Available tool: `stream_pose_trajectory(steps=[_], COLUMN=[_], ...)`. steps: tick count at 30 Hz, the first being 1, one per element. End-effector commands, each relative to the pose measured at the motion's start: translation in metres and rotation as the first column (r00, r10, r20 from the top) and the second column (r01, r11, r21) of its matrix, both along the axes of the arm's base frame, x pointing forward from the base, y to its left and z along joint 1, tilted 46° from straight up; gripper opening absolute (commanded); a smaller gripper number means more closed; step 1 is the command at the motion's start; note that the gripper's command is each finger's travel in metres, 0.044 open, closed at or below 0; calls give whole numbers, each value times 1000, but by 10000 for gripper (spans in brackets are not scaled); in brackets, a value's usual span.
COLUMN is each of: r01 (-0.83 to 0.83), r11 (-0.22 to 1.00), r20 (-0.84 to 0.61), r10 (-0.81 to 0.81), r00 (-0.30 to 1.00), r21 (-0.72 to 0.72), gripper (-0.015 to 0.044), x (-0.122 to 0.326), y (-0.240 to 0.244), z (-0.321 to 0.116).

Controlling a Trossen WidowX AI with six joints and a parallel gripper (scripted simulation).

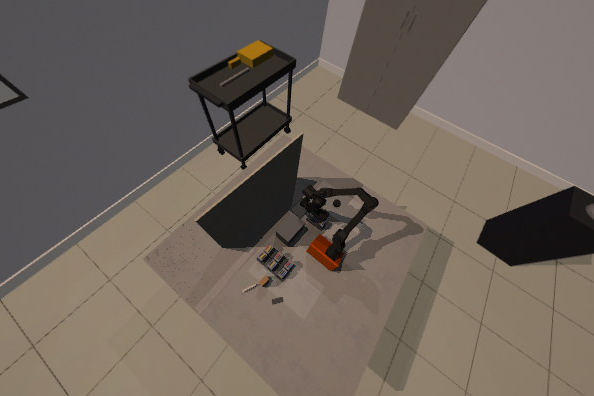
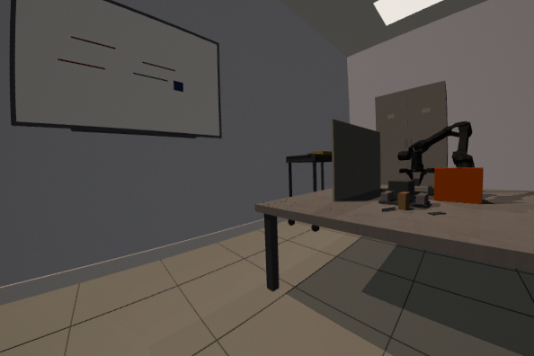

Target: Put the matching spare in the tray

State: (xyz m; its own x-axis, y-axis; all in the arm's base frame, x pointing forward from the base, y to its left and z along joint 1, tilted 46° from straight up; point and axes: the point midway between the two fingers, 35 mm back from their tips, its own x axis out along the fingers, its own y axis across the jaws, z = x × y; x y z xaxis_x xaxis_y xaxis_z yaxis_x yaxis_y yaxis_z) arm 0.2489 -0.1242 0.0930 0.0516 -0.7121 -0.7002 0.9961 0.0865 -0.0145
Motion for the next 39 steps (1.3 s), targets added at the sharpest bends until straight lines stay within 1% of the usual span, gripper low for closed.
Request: stream_pose_trajectory(steps=[1,4,12,26,31,39], r01=[-2,-3,-4,-3,-3,-3], r11=[1000,1000,1000,1000,1000,1000], r20=[11,11,4,9,9,11], r10=[2,3,4,3,3,3], r00=[1000,1000,1000,1000,1000,1000], r21=[-6,-8,-3,-4,-5,-4], gripper=[0,0,0,0,0,0], x=[-2,-3,-3,-6,-6,24], y=[16,22,23,69,71,73], z=[19,25,24,77,80,84])
